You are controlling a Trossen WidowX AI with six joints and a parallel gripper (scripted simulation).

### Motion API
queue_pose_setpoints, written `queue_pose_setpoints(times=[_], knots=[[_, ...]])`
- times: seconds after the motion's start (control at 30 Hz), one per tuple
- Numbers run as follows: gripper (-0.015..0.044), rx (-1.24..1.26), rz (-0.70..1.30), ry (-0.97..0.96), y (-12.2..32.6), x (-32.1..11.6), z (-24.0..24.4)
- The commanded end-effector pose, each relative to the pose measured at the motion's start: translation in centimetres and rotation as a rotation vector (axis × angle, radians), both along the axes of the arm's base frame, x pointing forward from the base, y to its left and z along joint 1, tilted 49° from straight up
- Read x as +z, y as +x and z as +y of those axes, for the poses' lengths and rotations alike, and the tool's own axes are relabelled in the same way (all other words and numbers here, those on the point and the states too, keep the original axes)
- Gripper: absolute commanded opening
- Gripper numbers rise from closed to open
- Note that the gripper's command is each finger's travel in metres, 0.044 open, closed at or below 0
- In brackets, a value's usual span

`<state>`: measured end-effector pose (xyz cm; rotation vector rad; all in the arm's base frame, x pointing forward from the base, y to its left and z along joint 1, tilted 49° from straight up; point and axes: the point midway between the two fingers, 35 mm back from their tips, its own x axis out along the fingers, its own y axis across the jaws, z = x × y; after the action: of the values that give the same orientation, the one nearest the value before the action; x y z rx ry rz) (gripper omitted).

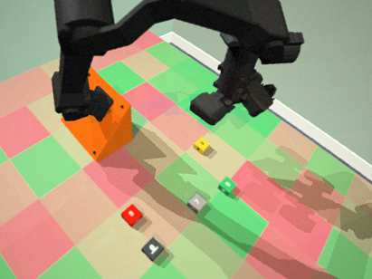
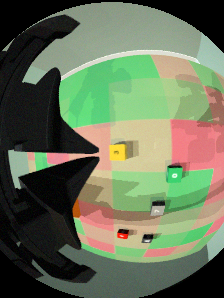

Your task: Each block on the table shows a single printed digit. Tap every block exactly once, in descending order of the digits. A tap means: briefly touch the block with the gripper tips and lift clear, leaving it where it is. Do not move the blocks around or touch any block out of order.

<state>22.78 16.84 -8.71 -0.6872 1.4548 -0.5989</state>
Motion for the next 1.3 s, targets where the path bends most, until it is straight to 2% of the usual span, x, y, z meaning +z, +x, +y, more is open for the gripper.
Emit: queue_pose_setpoints(times=[0.0,0.3,0.57,0.77,1.27], knots=[[0.002,-0.017,0.012,-0.014,0.0,0.0,-0.3],[0.002,-0.017,0.006,-0.018,11.7,3.1,-2.8],[0.002,-0.017,0.006,-0.019,11.9,3.0,-3.1],[0.002,-0.017,0.005,-0.022,12.1,-2.0,-8.8],[0.002,-0.017,0.004,-0.023,12.2,-3.2,-10.2]])
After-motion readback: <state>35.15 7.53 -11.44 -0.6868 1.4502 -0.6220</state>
